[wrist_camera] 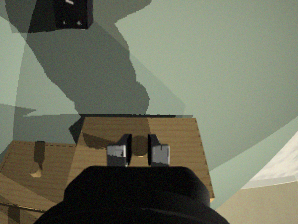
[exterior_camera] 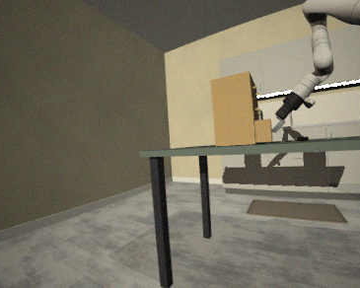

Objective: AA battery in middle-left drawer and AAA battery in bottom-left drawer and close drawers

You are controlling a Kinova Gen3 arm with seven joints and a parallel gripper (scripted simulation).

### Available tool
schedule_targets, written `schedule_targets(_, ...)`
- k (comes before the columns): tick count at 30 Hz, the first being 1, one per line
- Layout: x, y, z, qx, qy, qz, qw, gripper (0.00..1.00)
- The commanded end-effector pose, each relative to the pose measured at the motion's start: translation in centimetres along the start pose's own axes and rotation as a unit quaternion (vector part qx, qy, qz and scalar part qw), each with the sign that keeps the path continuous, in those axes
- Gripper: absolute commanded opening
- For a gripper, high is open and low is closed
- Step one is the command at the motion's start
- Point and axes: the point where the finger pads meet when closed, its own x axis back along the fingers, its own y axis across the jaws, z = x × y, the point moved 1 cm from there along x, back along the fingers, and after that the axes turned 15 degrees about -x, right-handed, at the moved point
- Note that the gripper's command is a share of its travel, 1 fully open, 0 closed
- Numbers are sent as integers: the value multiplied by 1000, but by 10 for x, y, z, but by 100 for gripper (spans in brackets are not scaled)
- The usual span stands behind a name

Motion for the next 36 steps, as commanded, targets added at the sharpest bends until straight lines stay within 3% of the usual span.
schedule_targets(1,0,0,0,0,0,0,1000,43)
schedule_targets(3,0,0,0,0,0,0,1000,43)
schedule_targets(10,0,0,0,0,0,0,1000,67)
schedule_targets(20,1,0,2,0,0,0,1000,67)
schedule_targets(30,31,-8,30,0,0,0,1000,67)
schedule_targets(36,36,-9,34,0,0,0,1000,67)
